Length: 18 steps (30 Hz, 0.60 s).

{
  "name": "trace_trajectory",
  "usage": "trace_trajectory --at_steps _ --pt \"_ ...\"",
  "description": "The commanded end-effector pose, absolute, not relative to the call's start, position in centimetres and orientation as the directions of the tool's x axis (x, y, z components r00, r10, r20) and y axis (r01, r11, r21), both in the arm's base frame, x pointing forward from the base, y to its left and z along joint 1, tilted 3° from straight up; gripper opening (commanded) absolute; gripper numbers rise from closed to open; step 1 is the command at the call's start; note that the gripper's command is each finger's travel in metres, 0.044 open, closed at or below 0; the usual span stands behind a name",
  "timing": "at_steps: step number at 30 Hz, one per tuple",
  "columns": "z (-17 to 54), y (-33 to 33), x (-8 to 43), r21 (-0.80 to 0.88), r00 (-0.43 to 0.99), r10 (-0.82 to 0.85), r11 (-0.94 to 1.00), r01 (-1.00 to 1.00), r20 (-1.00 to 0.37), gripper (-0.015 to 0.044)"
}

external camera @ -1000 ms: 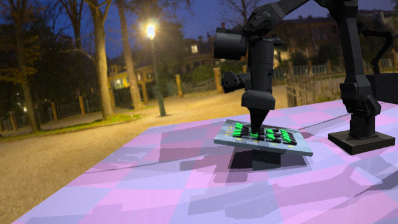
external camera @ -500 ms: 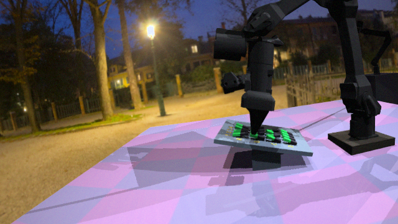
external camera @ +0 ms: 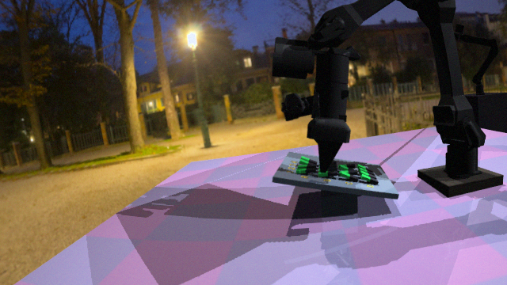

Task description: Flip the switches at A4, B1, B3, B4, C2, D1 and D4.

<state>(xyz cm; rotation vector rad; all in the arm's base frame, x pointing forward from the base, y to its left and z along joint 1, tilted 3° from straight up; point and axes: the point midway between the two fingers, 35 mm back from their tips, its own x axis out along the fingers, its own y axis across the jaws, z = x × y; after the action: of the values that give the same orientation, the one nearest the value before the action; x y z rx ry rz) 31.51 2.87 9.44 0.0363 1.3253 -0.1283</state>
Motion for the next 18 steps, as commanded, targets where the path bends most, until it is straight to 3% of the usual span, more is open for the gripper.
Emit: trace_trajectory --at_steps 1,5,18 --pt "10.8 3.0 31.2 -0.046 0.242 -0.073 0.992 0.113 -0.967 0.0000" --pt "15.6 3.4 29.7 -0.045 0.260 -0.072 0.993 0.110 -0.963 0.0000" --pt "15.1 -0.8 27.5 -0.049 0.260 -0.076 0.993 0.110 -0.963 0.0000"
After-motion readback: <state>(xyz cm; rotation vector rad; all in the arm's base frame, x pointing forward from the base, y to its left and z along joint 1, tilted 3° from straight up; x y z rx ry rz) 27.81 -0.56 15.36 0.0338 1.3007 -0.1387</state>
